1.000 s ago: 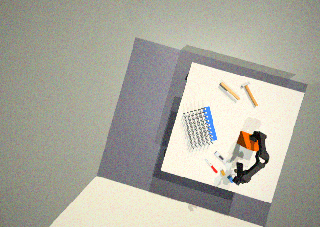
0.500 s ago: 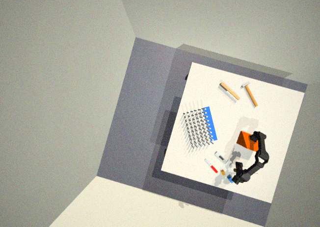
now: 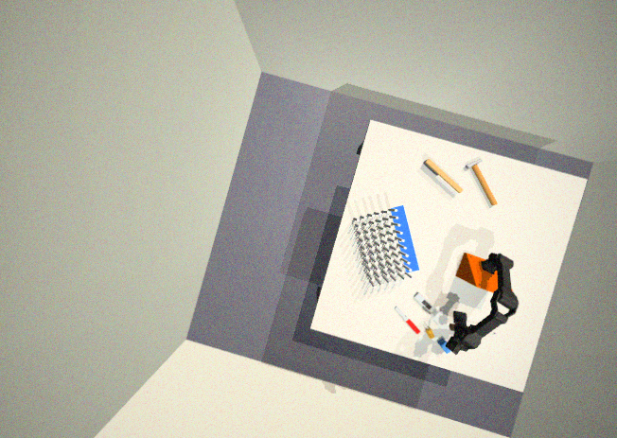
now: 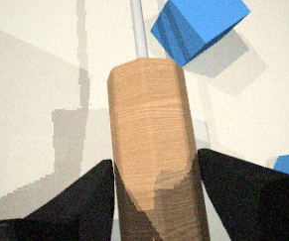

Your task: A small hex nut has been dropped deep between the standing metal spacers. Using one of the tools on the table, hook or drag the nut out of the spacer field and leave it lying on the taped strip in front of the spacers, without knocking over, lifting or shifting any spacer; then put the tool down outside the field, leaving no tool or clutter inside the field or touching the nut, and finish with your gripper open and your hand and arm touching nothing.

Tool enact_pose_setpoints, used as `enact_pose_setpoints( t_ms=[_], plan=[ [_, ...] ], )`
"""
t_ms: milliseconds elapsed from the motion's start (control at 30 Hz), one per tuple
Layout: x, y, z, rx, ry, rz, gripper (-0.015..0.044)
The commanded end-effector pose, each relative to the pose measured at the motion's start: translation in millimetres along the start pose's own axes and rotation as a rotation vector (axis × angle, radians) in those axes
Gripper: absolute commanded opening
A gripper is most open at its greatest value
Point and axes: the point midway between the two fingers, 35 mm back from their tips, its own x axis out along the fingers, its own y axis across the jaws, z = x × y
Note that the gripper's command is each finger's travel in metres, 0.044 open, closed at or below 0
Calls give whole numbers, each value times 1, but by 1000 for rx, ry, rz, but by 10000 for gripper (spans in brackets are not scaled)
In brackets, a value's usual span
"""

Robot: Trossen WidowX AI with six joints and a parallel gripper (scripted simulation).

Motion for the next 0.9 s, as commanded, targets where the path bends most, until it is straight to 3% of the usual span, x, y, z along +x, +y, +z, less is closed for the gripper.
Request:
enact_pose_setpoints(
  t_ms=[0,867],
  plan=[
    [3,2,-1,-5,0,1,0],
    [20,10,-8,-4,0,2,0]
  ],
)
